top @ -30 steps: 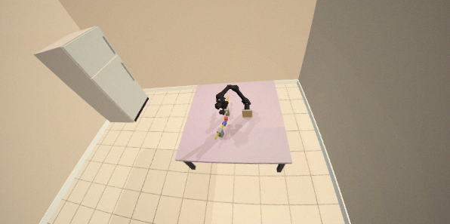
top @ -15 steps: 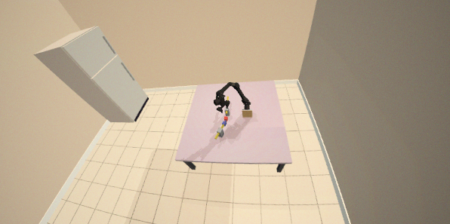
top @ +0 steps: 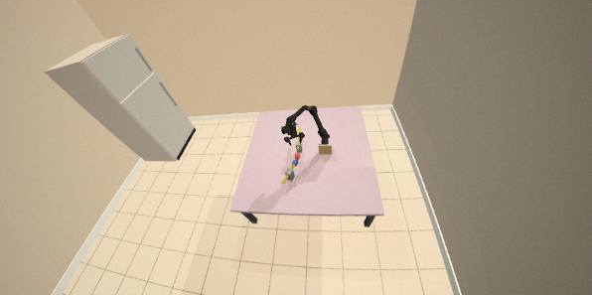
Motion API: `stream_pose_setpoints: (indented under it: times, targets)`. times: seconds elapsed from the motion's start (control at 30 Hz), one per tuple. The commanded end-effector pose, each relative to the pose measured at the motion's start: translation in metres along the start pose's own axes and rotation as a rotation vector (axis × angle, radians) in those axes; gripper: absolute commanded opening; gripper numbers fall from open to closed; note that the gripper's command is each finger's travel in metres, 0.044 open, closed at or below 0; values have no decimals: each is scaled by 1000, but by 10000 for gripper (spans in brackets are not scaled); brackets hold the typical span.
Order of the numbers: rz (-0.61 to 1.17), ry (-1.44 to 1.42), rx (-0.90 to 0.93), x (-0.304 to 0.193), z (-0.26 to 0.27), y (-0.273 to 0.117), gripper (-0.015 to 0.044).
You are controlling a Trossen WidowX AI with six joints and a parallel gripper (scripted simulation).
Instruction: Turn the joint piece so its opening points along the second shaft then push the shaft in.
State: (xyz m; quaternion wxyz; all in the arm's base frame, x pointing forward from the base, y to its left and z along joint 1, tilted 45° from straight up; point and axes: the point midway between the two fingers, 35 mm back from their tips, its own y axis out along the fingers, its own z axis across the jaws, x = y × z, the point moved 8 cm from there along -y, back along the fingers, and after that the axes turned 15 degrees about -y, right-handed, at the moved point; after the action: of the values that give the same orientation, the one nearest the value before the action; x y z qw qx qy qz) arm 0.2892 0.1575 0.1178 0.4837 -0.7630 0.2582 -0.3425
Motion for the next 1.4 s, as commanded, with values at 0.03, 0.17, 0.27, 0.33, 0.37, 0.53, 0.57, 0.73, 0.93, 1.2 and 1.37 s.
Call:
stream_pose_setpoints:
  times: [0.03, 0.17, 0.27, 0.33, 0.37, 0.53, 0.57, 0.73, 0.93, 1.2, 1.37]
  targets:
    - [44, 171, 39, 11, -14, 5, 440]
    - [76, 299, 72, 19, -24, 8, 440]
    - [101, 395, 96, 25, -32, 10, 440]
    - [117, 452, 110, 28, -36, 12, 440]
    - [121, 468, 113, 28, -37, 12, 440]
    - [123, 473, 115, 29, -38, 12, 440]
    - [123, 473, 115, 29, -38, 12, 440]
    - [121, 468, 115, 30, -38, 12, 440]
    - [61, 309, 101, 66, -54, -4, 440]
    - [-14, 66, 47, 116, -89, -27, 440]
    - [-46, -73, 2, 143, -116, -41, 440]
